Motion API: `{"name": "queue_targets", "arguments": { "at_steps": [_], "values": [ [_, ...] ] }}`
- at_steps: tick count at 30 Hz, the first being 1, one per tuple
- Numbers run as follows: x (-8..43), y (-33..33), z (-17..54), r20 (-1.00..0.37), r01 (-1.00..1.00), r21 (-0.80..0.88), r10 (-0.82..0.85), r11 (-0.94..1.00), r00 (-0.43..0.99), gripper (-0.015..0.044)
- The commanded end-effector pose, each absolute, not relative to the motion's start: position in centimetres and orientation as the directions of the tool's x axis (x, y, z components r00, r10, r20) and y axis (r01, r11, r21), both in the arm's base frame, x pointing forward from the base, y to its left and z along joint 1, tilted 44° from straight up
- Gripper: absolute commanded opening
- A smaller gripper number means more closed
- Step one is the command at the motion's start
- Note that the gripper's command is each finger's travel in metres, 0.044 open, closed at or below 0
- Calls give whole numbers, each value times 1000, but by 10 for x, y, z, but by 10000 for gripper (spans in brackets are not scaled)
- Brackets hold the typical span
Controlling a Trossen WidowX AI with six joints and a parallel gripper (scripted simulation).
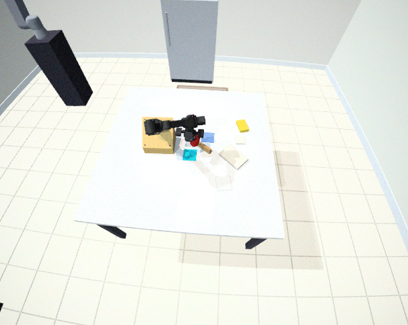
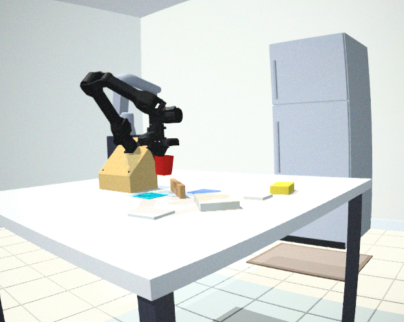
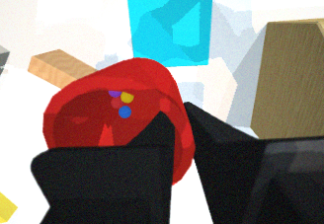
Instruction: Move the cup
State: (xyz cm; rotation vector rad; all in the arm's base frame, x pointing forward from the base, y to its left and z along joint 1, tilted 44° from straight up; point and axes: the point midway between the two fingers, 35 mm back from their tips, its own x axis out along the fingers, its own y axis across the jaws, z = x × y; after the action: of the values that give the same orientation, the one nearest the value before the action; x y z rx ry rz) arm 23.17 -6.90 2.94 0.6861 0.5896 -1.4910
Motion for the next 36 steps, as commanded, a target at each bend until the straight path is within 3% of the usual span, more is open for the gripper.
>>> {"name": "queue_targets", "arguments": {
  "at_steps": [1, 36],
  "values": [
    [226, -74, 34, -724, 998, 45, -690, -35, 8, 0],
    [196, -102, 59, -723, 998, 43, -691, -35, 7, 0]
  ]
}}
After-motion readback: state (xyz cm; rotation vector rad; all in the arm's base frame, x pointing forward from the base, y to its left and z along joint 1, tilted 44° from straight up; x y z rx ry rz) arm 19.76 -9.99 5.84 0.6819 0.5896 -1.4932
